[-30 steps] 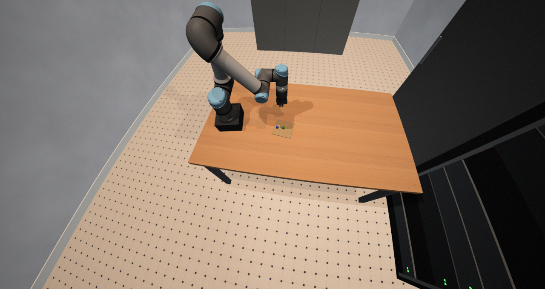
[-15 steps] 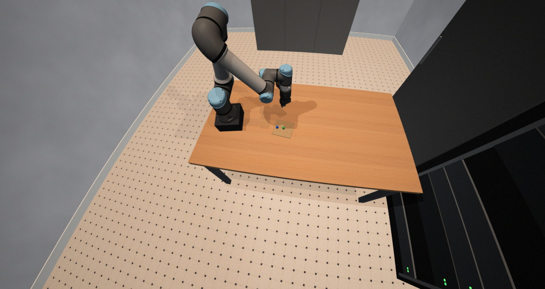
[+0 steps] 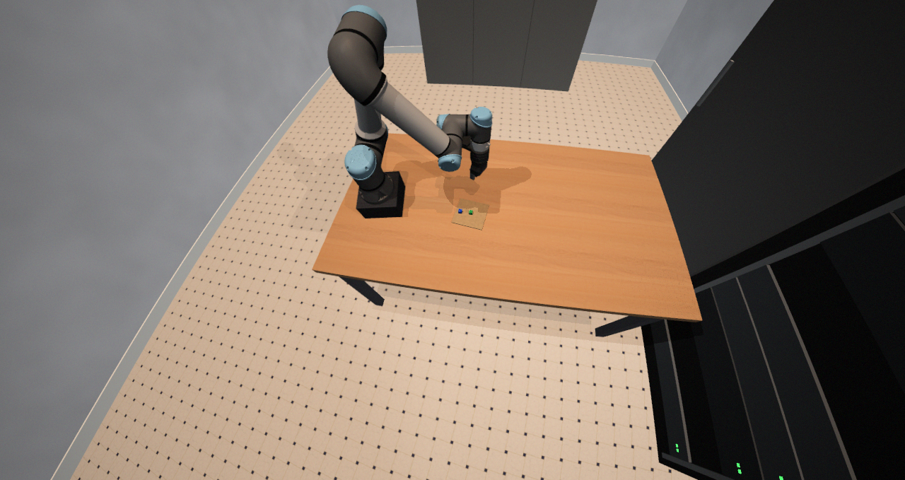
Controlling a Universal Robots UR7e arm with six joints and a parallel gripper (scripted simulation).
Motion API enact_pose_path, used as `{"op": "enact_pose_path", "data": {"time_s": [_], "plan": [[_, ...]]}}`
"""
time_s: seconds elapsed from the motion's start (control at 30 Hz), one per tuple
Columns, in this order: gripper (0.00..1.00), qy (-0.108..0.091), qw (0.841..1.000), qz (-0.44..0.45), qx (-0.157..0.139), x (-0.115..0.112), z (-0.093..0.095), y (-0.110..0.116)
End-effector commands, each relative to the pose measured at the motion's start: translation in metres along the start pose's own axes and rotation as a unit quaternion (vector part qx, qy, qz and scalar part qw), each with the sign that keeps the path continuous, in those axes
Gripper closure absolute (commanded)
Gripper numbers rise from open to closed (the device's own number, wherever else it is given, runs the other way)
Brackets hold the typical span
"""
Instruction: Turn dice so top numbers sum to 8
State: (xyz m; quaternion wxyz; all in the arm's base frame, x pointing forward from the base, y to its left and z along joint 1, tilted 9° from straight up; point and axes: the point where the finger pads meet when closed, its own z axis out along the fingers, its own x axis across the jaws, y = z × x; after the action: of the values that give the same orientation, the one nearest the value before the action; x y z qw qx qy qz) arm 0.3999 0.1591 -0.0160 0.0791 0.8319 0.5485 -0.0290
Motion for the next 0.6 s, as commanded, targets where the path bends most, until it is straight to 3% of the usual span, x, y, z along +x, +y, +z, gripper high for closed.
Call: {"op": "enact_pose_path", "data": {"time_s": [0.0,0.57], "plan": [[0.66,0.002,0.999,-0.040,0.001,0.0013,0.0004,0.0032],[0.66,0.002,0.992,-0.124,0.000,0.0040,0.0023,0.0105]]}}
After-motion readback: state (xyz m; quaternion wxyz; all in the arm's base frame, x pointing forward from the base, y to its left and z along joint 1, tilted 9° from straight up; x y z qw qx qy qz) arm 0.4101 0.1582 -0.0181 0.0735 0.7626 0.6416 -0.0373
